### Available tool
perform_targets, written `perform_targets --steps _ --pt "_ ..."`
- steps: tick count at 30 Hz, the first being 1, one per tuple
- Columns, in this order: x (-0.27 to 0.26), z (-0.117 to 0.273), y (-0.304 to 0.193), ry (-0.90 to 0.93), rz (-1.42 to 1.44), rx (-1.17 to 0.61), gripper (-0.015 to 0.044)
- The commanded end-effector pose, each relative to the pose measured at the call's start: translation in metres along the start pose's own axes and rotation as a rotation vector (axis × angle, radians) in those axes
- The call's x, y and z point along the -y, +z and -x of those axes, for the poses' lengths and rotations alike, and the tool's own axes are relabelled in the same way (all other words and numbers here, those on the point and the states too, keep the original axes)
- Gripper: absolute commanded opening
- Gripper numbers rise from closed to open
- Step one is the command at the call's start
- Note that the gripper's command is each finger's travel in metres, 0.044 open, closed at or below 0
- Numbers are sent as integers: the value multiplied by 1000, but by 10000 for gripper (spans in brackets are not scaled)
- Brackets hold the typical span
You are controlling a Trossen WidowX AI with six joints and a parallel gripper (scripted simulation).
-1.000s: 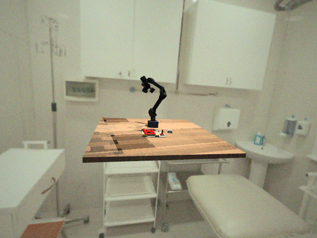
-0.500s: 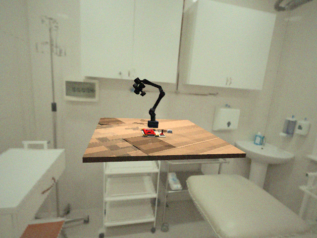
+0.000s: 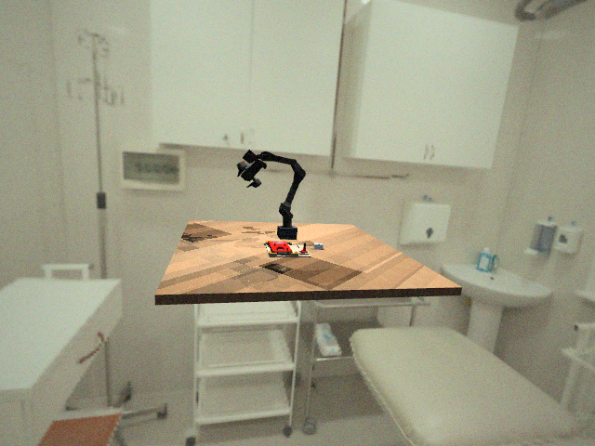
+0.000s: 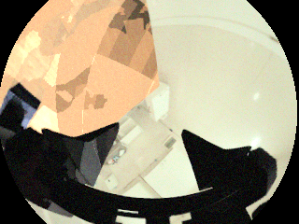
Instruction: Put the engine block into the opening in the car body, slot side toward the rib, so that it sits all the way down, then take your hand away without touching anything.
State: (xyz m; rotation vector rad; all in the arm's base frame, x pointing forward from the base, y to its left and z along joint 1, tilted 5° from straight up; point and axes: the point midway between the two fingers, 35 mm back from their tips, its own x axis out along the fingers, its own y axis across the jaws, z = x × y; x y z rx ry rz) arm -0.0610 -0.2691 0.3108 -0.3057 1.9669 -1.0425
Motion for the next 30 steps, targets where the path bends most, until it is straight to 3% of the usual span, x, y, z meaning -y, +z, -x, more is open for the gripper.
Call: perform_targets --steps 1,13,21,30 --pt "-12 8 43 15 20 130 440" --pt "-70 51 152 134 47 427 440" --pt "-146 119 215 251 133 633 440" --pt "-245 187 239 441 189 733 440"
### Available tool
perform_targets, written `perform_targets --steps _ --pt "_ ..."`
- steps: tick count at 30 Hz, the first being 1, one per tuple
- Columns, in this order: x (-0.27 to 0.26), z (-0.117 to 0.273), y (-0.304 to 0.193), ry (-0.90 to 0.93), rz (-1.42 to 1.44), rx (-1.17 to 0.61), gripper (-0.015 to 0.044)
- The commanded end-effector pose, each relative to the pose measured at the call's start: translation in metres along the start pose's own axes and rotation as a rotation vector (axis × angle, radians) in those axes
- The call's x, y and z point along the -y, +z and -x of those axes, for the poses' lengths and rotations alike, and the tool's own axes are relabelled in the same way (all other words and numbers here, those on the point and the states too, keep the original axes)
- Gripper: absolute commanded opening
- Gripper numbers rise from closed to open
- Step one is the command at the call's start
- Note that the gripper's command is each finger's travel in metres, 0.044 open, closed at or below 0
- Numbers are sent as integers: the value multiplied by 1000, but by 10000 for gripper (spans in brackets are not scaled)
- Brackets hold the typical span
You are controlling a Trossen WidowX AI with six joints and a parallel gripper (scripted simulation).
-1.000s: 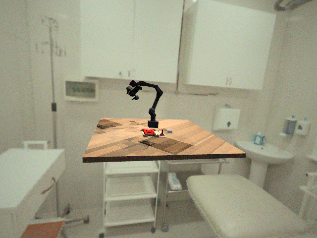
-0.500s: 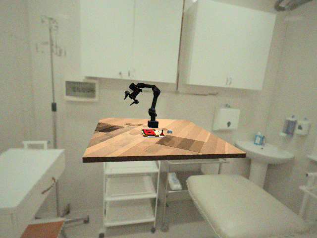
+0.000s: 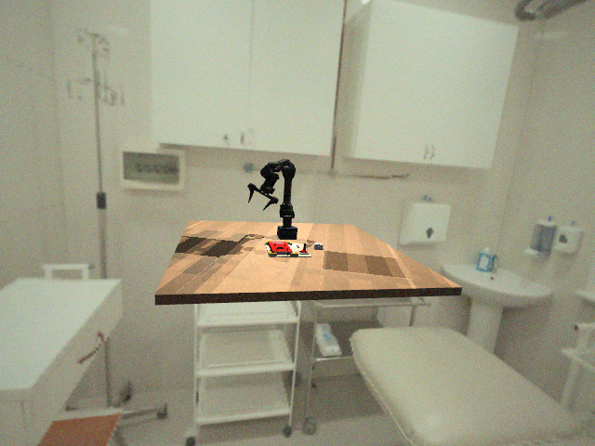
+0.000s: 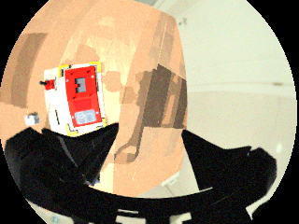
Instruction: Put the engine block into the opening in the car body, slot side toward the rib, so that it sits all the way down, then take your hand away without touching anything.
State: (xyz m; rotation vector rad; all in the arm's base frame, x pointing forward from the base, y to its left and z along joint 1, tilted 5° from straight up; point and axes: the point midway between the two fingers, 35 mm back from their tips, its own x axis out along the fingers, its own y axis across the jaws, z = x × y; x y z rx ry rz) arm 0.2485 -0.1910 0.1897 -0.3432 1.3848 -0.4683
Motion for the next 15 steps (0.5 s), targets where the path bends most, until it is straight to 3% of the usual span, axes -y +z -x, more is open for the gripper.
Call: perform_targets --steps 1,8,15 --pt "-68 -1 30 126 8 37 440" --pt "-175 13 48 305 15 40 440" --pt "-278 34 30 444 31 -34 440"
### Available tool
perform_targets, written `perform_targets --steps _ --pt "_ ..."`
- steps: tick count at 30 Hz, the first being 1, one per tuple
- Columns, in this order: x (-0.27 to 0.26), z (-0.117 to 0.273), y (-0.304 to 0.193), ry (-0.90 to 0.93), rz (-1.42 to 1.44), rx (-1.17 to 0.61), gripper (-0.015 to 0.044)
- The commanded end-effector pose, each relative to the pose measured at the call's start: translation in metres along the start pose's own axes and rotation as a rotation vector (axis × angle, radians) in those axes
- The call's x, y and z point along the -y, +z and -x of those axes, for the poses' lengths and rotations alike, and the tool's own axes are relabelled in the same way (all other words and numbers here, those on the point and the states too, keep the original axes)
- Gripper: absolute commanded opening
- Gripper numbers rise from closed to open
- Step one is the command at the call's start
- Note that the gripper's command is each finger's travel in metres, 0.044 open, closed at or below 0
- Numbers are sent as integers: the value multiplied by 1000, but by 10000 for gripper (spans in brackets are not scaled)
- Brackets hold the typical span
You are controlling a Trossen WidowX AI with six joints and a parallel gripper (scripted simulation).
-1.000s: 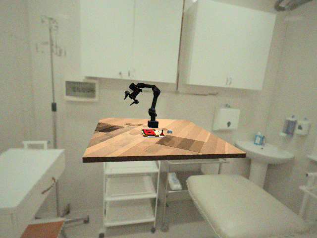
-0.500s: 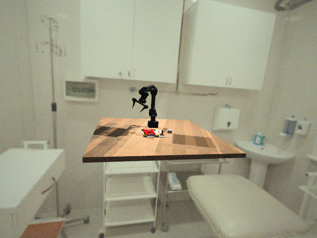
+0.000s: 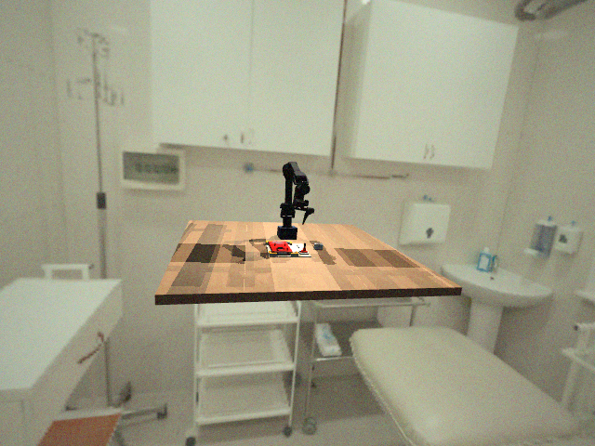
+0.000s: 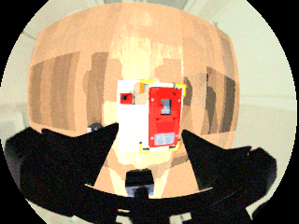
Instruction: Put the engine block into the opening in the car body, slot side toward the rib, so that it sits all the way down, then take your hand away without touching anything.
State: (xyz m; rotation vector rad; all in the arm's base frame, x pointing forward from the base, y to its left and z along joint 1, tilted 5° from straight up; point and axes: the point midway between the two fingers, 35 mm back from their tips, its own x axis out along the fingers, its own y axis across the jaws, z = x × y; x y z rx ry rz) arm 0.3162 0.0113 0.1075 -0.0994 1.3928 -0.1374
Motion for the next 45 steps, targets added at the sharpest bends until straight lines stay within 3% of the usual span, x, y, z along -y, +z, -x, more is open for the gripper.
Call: perform_targets --steps 1,9,17,22,45 --pt "-69 -14 -19 79 -5 -75 440" --pt "-163 -28 -76 115 -28 -225 440" --pt "-161 -28 -83 114 -28 -229 440" --pt "-165 -62 -90 114 -28 -229 440" --pt "-170 -92 -94 114 -28 -229 440"
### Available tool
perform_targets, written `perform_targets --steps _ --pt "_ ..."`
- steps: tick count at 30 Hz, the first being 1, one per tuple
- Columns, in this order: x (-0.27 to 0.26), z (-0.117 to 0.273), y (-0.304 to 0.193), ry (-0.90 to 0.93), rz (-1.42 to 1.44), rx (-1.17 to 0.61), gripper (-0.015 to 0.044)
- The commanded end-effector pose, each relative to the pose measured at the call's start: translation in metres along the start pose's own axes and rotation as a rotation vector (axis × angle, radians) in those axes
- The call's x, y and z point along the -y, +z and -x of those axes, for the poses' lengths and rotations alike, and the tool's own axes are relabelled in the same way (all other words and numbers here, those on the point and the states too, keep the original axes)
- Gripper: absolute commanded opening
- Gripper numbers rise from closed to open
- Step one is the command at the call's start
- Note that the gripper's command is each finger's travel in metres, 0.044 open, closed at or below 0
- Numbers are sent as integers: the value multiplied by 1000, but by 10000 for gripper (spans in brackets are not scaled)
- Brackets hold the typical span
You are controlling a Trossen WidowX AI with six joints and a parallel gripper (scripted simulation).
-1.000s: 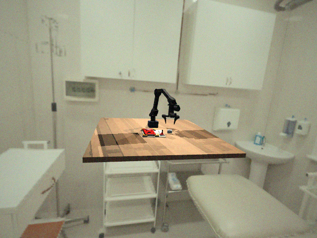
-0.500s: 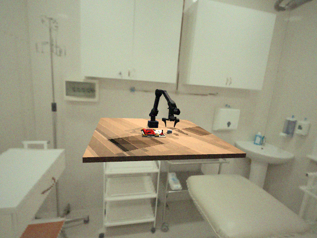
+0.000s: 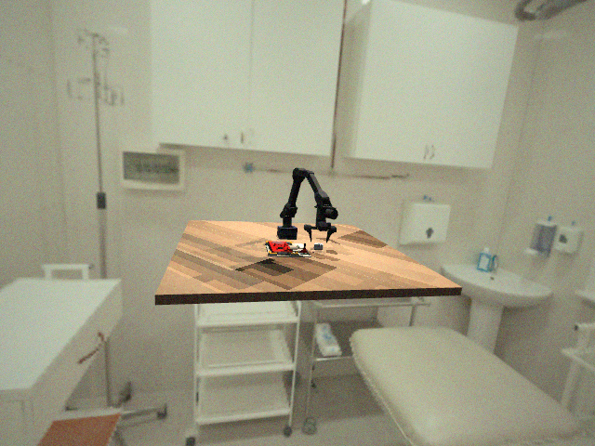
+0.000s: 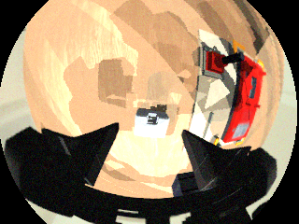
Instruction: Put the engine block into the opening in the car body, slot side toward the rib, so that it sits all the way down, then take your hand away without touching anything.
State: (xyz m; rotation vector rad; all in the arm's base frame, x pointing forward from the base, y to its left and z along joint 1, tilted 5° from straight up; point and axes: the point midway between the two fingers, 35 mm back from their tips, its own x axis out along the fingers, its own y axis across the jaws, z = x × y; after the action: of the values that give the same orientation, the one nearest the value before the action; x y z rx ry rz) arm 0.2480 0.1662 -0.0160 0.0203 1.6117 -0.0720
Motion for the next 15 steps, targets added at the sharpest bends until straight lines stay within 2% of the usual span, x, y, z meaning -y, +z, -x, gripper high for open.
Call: perform_targets --steps 1,13,15 --pt "0 -10 -2 -2 -2 -9 440" --pt "1 -27 -3 -2 -2 -9 440" --pt "1 -27 -3 -2 -2 -9 387"
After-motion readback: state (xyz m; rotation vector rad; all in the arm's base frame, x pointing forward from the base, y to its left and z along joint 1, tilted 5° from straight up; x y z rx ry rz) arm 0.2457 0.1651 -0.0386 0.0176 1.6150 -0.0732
